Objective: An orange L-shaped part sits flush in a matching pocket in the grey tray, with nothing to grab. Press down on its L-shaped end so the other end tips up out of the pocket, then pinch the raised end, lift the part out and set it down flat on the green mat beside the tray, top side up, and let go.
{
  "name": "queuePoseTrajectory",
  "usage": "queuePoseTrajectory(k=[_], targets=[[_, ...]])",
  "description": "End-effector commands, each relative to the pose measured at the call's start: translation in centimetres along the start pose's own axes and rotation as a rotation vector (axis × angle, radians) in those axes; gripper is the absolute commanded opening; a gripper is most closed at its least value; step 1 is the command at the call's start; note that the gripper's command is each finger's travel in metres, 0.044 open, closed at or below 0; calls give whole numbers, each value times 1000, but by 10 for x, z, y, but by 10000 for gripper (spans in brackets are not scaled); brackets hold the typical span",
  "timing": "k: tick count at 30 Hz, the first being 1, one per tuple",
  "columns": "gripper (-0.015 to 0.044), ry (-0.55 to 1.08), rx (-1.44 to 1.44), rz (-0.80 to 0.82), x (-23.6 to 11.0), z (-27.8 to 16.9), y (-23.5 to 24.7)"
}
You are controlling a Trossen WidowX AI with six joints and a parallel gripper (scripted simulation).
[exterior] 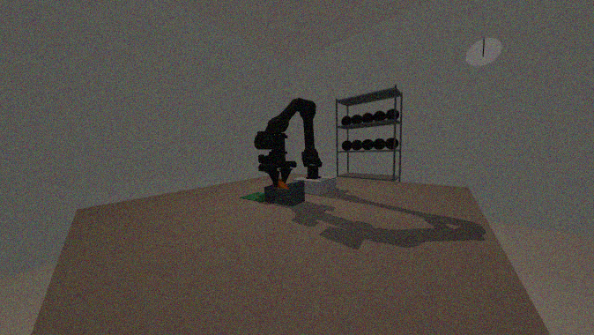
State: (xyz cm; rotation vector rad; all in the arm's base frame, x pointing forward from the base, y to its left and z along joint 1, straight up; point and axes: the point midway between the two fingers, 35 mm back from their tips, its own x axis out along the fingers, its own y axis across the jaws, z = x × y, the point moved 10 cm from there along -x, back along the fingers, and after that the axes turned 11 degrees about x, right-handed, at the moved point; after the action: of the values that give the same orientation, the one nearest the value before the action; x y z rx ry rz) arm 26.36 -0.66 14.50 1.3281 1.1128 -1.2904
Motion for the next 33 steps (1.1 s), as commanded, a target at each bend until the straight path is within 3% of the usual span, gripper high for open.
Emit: queuePoseTrajectory(k=[1,2,12,15,33], targets=[[175,0,0,2,-1,0,0],[149,0,0,2,-1,0,0],[82,0,0,2,-1,0,0],[3,0,0,2,-1,0,0],[0,-2,2,-4,-18,0,0]])
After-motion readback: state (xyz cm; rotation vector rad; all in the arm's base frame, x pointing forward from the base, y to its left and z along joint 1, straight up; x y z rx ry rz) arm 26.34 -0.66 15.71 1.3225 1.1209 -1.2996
